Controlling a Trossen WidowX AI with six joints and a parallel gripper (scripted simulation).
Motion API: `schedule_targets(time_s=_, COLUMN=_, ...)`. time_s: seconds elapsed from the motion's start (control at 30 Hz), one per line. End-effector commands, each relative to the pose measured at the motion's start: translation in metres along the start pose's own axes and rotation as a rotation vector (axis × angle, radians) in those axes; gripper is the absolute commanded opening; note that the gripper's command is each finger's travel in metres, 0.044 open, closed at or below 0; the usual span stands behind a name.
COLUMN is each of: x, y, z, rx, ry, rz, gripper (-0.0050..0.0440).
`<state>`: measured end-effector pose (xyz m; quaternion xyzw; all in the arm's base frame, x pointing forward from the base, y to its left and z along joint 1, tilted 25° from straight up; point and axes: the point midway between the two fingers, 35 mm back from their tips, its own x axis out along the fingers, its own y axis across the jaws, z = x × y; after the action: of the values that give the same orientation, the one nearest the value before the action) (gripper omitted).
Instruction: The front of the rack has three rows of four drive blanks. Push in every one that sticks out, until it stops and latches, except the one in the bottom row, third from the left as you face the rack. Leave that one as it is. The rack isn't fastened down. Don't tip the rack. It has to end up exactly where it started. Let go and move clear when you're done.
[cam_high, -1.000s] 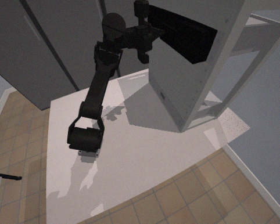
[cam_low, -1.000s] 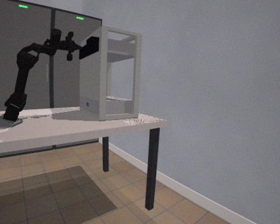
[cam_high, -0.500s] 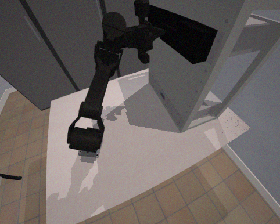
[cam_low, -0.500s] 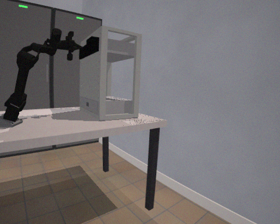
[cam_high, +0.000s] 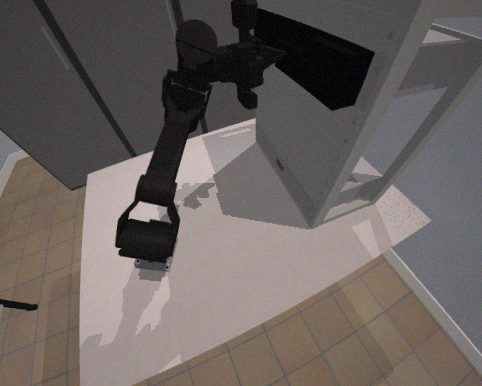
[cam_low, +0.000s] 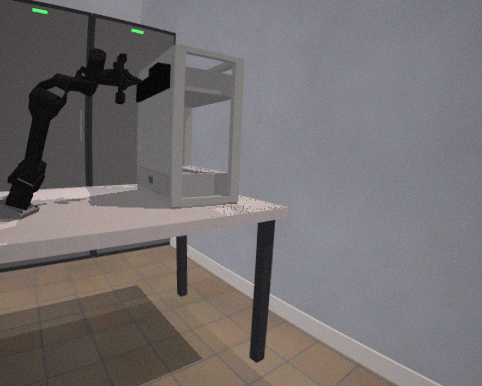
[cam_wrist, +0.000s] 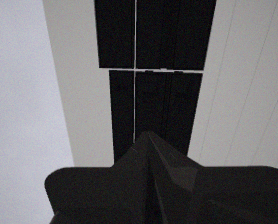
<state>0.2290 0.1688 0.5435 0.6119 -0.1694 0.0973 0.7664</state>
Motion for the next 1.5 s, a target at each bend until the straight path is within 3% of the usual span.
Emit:
schedule_targets(time_s=0.0, x=0.000, y=0.005, z=0.005, rx=0.018, ry=-0.004, rz=0.009, gripper=0.0000)
schedule_targets(time_s=1.47, x=0.030, y=0.008, z=0.007, rx=0.018, ry=-0.004, rz=0.009, gripper=0.0000)
